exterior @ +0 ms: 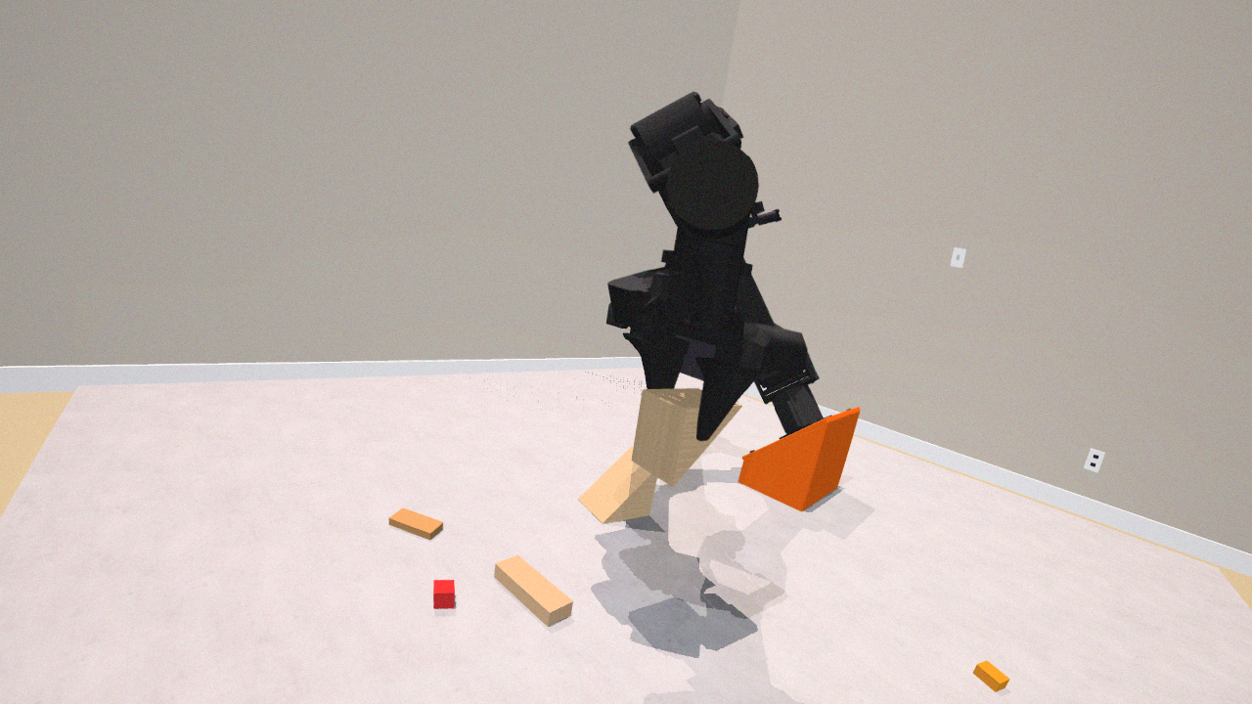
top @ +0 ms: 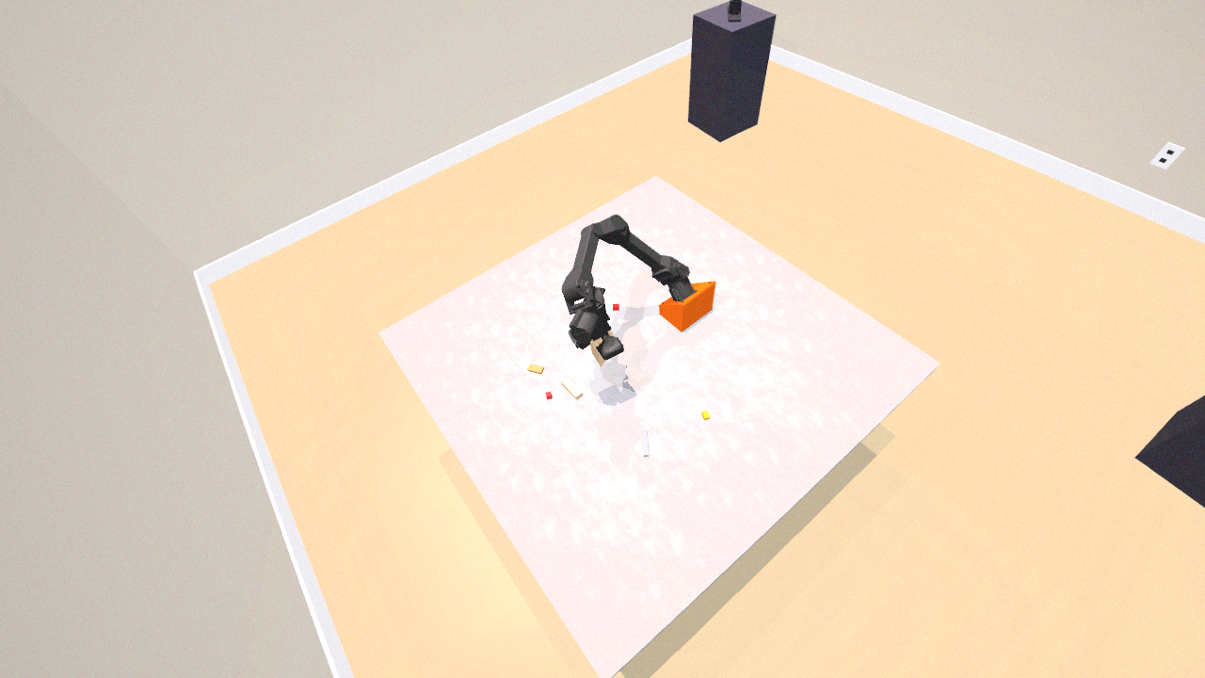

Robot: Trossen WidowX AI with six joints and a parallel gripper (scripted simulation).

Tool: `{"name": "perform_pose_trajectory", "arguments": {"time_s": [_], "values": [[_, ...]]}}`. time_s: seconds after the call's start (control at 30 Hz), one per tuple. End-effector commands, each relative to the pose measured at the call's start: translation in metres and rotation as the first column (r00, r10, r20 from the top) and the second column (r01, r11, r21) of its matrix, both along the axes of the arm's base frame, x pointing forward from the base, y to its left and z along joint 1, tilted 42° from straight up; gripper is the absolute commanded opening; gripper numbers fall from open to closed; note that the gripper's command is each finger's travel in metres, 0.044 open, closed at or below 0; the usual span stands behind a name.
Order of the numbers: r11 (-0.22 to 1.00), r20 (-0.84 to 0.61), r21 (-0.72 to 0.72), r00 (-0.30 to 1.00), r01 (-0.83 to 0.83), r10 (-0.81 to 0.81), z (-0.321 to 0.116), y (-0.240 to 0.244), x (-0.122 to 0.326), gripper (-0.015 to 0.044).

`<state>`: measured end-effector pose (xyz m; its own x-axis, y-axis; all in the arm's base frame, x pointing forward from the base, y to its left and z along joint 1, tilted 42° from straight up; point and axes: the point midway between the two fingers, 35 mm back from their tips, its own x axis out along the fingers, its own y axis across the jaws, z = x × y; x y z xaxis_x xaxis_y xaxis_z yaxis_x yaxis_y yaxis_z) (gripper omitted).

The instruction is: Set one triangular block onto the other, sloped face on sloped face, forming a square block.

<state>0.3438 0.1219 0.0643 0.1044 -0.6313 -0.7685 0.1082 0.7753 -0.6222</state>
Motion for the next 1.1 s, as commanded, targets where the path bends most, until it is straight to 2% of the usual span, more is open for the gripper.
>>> {"name": "perform_pose_trajectory", "arguments": {"time_s": [0.0,0.73,1.07], "values": [[1.000,0.004,-0.004,1.000,-0.003,0.003,0.016,-0.013,0.004,0.0000],[0.999,0.008,-0.040,1.000,0.009,-0.009,0.090,-0.089,0.006,0.0000],[0.999,0.008,-0.041,1.000,0.010,-0.009,0.089,-0.096,-0.003,0.0000]]}}
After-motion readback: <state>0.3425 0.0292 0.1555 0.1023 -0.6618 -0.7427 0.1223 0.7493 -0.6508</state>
